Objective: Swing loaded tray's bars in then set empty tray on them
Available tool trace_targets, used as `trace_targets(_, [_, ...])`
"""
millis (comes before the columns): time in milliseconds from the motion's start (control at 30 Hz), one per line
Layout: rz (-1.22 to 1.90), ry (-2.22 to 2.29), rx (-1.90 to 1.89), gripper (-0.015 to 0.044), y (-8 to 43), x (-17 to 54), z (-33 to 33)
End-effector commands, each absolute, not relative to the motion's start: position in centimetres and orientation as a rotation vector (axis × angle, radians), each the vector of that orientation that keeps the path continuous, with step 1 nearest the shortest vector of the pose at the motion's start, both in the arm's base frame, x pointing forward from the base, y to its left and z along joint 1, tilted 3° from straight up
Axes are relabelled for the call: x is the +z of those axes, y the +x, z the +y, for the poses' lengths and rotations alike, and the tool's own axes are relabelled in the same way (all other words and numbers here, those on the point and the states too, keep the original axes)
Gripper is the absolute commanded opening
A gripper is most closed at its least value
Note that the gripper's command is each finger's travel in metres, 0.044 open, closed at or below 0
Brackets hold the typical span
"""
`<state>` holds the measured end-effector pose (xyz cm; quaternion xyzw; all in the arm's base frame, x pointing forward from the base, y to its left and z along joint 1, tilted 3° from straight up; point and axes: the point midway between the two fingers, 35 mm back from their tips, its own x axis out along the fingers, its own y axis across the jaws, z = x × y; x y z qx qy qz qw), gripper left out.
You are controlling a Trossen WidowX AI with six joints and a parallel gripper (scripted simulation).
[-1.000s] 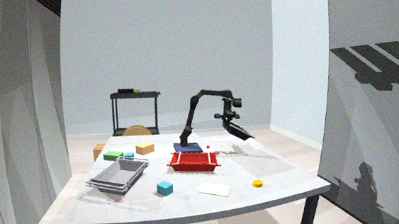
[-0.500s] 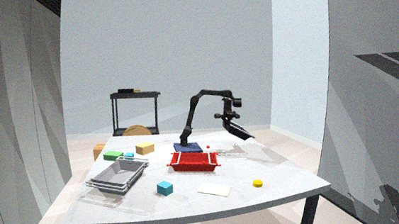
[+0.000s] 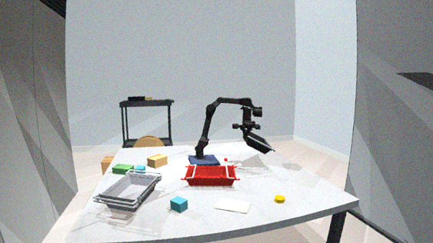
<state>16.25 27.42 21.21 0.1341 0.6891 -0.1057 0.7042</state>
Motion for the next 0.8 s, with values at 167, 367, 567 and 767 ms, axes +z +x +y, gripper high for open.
trace_targets(167, [1.510, 0.440, -0.342, 0.0000, 19.2, 21.7, 25.6])
trace_targets(367, [1.497, 0.515, -0.418, 0.0000, 21.0, 21.7, 24.2])
trace_targets(567, [1.480, 0.591, -0.494, 0.0000, 22.6, 21.7, 22.7])
trace_targets(767, [1.461, 0.666, -0.570, 0.0000, 24.1, 21.6, 21.0])
